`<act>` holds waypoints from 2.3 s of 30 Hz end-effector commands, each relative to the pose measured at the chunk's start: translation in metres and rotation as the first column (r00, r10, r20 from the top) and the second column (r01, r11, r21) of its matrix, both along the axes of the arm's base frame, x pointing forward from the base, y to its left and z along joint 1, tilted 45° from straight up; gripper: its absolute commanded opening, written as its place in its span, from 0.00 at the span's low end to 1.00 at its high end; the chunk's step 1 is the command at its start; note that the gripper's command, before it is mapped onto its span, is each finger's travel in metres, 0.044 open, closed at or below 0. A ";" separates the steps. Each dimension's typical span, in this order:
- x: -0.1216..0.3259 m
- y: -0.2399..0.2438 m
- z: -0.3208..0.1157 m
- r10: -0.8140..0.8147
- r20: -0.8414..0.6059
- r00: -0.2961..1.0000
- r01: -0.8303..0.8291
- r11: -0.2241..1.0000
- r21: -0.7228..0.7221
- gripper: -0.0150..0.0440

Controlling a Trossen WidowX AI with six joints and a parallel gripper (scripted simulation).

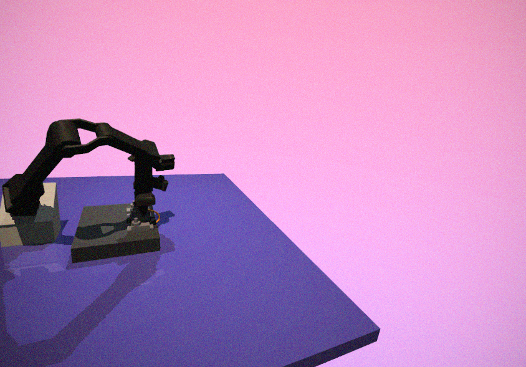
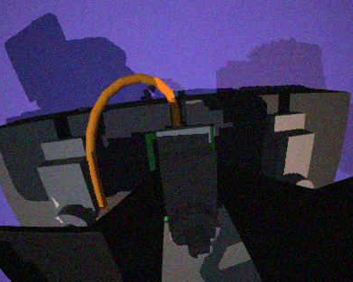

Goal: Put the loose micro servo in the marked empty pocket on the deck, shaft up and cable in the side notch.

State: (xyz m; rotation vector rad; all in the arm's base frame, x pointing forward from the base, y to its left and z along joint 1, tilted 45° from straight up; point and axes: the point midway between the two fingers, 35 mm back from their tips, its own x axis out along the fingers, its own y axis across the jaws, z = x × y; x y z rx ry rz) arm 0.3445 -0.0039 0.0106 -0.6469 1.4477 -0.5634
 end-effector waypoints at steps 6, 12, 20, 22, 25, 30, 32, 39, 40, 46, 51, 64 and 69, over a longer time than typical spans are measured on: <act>0.000 -0.006 -0.007 0.008 -0.003 1.000 -0.008 1.000 -0.006 0.25; 0.000 -0.007 -0.007 0.008 -0.003 1.000 -0.008 1.000 -0.006 0.34; 0.000 -0.002 -0.003 0.008 -0.003 1.000 -0.008 1.000 -0.006 0.57; -0.002 0.010 0.009 0.009 -0.003 1.000 -0.009 1.000 -0.005 0.57; -0.008 0.017 0.017 0.008 -0.003 1.000 -0.008 1.000 -0.005 0.57; -0.011 0.019 0.016 0.008 -0.004 1.000 -0.008 1.000 -0.005 0.57; -0.018 0.021 0.017 0.017 -0.013 1.000 -0.017 1.000 -0.009 0.66; -0.095 0.053 0.052 0.012 -0.012 1.000 -0.012 1.000 0.001 0.97; -0.106 0.055 0.056 0.010 -0.011 1.000 -0.010 1.000 -0.001 1.00; -0.115 0.056 0.060 0.008 -0.010 1.000 -0.008 1.000 -0.003 1.00; -0.114 0.064 0.067 0.010 -0.010 1.000 -0.010 1.000 -0.003 1.00; -0.116 0.088 0.093 0.014 -0.008 1.000 -0.014 1.000 -0.004 1.00; -0.116 0.088 0.093 0.014 -0.008 1.000 -0.014 1.000 -0.004 1.00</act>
